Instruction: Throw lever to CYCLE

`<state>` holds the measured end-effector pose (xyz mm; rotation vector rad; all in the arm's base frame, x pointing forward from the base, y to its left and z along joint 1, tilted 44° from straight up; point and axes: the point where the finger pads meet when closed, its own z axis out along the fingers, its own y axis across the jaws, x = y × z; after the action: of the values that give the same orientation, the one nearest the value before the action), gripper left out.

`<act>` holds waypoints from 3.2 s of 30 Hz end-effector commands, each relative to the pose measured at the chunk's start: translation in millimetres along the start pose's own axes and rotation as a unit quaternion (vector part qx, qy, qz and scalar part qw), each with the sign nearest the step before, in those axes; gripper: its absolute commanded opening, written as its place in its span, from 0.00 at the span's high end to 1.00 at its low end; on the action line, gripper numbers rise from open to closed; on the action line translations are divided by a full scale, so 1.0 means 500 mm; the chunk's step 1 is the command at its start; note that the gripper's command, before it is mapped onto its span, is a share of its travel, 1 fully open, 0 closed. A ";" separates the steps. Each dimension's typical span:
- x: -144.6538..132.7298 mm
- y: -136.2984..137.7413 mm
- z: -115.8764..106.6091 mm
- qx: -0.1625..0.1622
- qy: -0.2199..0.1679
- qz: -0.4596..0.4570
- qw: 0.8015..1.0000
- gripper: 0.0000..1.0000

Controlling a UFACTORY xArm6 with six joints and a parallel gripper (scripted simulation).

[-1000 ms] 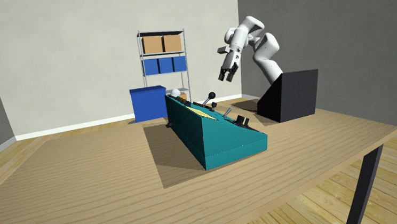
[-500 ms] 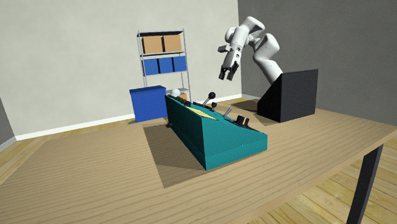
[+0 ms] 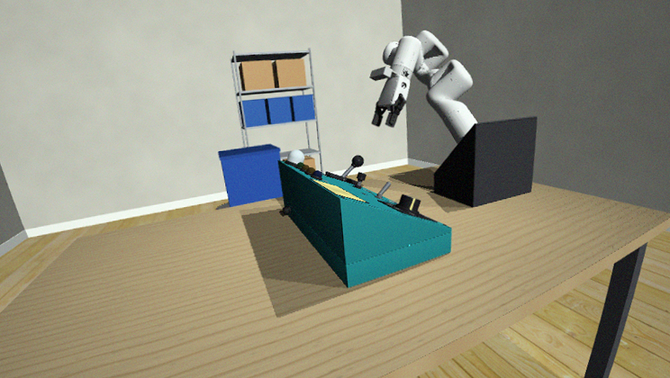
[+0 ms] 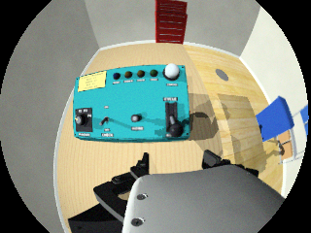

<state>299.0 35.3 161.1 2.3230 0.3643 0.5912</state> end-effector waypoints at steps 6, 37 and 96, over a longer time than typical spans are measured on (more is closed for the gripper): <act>0.002 0.001 -0.047 0.000 0.001 0.001 1.000 0.00; 0.131 0.051 0.101 0.005 -0.005 -0.020 1.000 0.00; 0.061 0.049 0.103 0.005 -0.005 -0.020 1.000 0.24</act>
<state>354.2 1.1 153.2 2.3209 0.4090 0.5559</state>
